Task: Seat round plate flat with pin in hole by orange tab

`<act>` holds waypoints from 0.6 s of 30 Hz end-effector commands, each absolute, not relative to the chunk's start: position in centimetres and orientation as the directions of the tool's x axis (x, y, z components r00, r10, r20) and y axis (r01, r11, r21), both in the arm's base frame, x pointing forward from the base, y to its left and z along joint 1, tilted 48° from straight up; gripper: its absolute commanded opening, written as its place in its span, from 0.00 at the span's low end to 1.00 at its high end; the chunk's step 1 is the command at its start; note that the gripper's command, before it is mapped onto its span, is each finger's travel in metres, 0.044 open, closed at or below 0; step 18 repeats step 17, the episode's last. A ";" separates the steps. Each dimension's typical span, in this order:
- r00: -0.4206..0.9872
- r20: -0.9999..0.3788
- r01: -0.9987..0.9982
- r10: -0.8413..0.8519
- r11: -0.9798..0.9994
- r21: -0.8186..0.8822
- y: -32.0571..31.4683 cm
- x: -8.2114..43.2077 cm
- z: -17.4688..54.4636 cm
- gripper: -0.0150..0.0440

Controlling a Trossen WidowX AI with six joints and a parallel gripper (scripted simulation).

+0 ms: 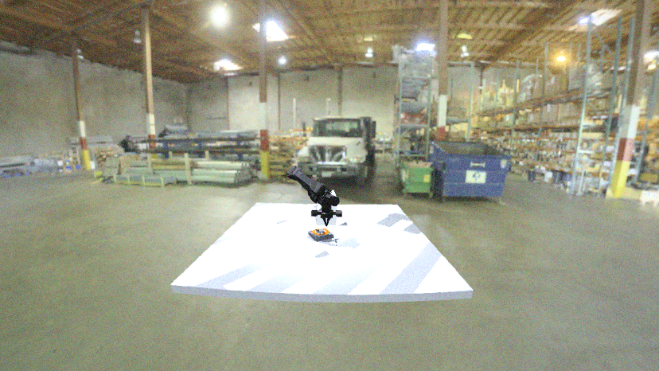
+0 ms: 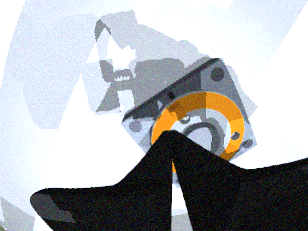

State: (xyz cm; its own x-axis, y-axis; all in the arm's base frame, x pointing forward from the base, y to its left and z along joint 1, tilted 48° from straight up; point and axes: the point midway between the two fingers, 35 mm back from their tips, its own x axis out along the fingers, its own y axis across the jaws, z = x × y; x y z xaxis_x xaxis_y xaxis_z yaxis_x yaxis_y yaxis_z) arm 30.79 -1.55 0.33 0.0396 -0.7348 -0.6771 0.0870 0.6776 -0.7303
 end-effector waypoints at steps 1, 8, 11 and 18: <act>0.038 -0.680 0.094 -0.733 0.680 -0.727 -0.8 30.7 1.0 0.25; 0.043 -0.678 0.088 -0.734 0.678 -0.729 -1.3 30.8 0.6 0.25; 0.043 -0.678 0.088 -0.734 0.678 -0.729 -1.3 30.8 0.6 0.25; 0.043 -0.678 0.088 -0.734 0.678 -0.729 -1.3 30.8 0.6 0.25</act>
